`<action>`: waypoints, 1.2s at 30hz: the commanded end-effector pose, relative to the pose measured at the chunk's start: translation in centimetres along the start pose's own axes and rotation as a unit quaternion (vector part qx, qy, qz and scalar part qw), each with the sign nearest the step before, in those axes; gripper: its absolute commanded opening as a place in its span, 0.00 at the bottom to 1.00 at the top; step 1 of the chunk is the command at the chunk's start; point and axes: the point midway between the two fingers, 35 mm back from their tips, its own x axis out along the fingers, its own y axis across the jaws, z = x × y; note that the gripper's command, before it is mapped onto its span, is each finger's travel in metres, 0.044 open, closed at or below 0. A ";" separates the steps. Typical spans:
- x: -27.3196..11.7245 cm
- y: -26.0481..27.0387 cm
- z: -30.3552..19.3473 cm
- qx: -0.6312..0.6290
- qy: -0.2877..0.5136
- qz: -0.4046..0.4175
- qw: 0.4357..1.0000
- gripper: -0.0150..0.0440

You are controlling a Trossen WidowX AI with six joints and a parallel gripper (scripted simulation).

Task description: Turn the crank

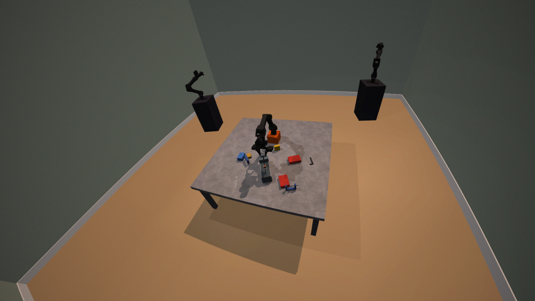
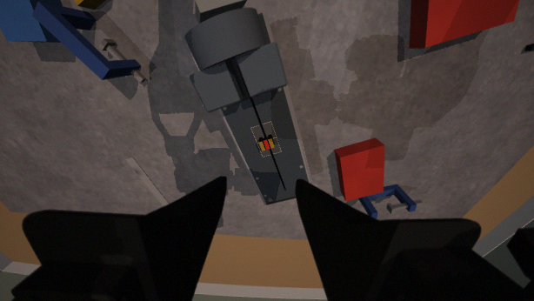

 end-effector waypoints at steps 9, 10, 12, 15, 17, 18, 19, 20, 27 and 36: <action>0.0 0.0 0.0 0.000 0.000 0.000 1.000 0.25; 0.0 0.0 0.0 0.000 0.000 0.000 1.000 0.25; 0.0 0.0 0.0 0.000 0.000 0.000 1.000 0.25; 0.0 0.0 0.0 0.000 0.000 0.001 1.000 0.25; 0.0 0.0 0.0 0.000 0.000 0.001 1.000 0.25; 0.0 0.0 0.0 0.000 0.000 0.001 1.000 0.25; 0.0 0.0 0.0 0.000 0.000 0.001 1.000 0.25; 0.0 0.0 0.0 0.000 0.000 0.001 1.000 0.25; 0.0 0.0 0.0 0.000 0.000 0.001 1.000 0.39; 0.0 0.0 0.0 0.000 0.000 0.001 1.000 0.79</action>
